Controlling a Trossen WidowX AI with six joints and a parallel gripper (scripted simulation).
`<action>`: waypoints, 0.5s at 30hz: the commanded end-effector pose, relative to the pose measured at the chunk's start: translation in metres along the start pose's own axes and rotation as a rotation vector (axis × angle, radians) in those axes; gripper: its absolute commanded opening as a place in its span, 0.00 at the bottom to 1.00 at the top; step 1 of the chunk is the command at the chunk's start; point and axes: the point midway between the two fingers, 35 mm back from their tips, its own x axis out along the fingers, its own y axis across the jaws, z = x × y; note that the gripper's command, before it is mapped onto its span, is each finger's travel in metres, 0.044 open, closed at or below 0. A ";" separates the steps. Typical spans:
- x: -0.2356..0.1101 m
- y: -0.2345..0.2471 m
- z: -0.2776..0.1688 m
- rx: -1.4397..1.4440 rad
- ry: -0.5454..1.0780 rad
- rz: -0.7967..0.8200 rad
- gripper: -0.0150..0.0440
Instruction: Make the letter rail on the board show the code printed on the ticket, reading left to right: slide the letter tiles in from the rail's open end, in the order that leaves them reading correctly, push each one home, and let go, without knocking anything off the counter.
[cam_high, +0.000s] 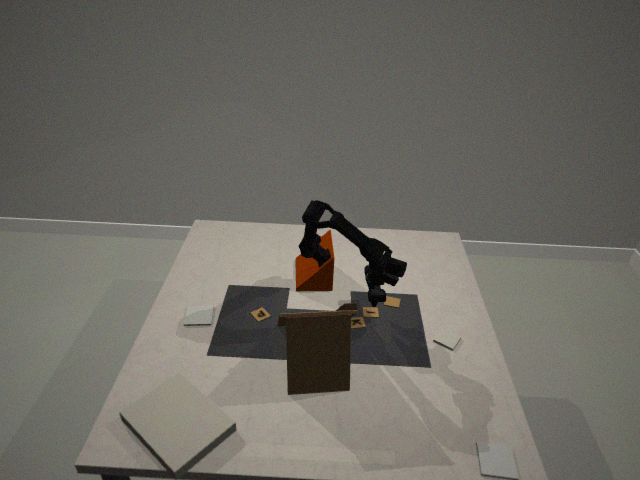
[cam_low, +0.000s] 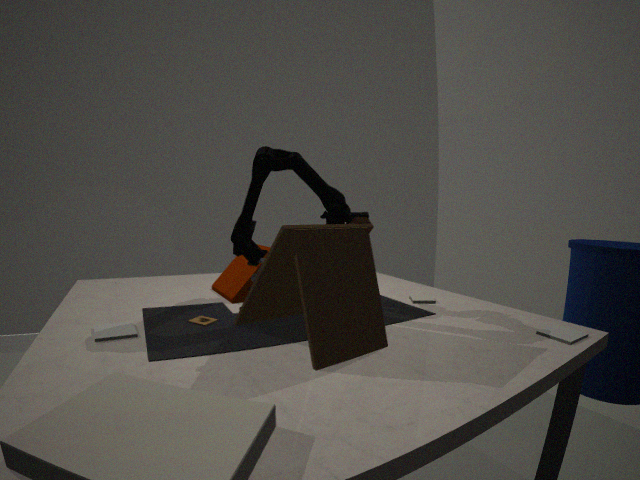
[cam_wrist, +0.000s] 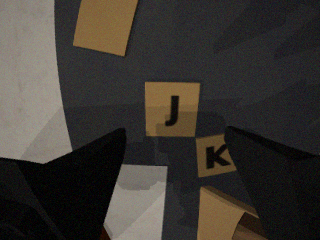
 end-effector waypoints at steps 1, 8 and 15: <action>0.011 0.003 -0.002 0.025 0.020 -0.002 0.83; 0.016 0.002 -0.003 0.025 0.020 -0.002 0.83; 0.045 0.000 -0.006 0.025 0.022 -0.003 0.83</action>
